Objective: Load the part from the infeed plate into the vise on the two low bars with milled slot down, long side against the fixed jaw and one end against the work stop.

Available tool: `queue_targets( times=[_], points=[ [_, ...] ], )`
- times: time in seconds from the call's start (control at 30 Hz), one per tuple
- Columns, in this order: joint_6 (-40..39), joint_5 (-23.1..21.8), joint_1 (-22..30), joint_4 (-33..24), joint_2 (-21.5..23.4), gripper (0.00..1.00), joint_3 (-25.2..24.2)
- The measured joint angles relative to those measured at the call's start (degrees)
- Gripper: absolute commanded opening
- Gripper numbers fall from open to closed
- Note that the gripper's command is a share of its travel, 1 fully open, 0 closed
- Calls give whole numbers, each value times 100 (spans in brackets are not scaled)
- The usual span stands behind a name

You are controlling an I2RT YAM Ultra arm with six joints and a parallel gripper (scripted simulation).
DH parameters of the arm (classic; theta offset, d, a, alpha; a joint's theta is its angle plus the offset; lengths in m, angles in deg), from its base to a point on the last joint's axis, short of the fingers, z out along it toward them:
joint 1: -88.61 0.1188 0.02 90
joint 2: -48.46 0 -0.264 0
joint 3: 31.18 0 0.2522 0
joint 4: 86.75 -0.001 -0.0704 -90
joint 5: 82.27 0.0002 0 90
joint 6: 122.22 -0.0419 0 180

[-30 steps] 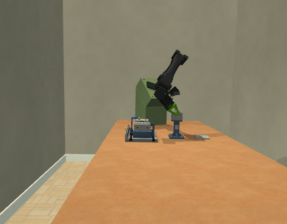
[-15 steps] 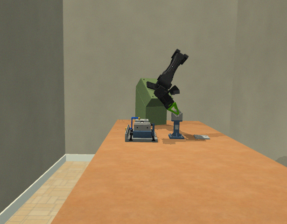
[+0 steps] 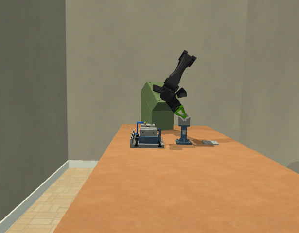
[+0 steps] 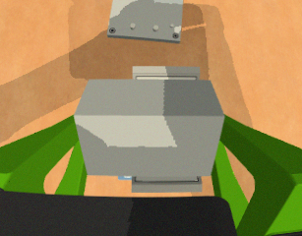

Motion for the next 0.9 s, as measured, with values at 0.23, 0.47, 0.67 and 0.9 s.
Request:
queue_targets(
  times=[0.23, 0.47, 0.67, 0.9],
  points=[
    [94, 0, -24, -140, 0, 0, 70],
    [188, 0, -48, -291, 50, 0, 79],
    [254, -13, -68, -393, 61, 0, 79],
    [323, -15, -74, -501, 61, 0, 122]
  ],
)
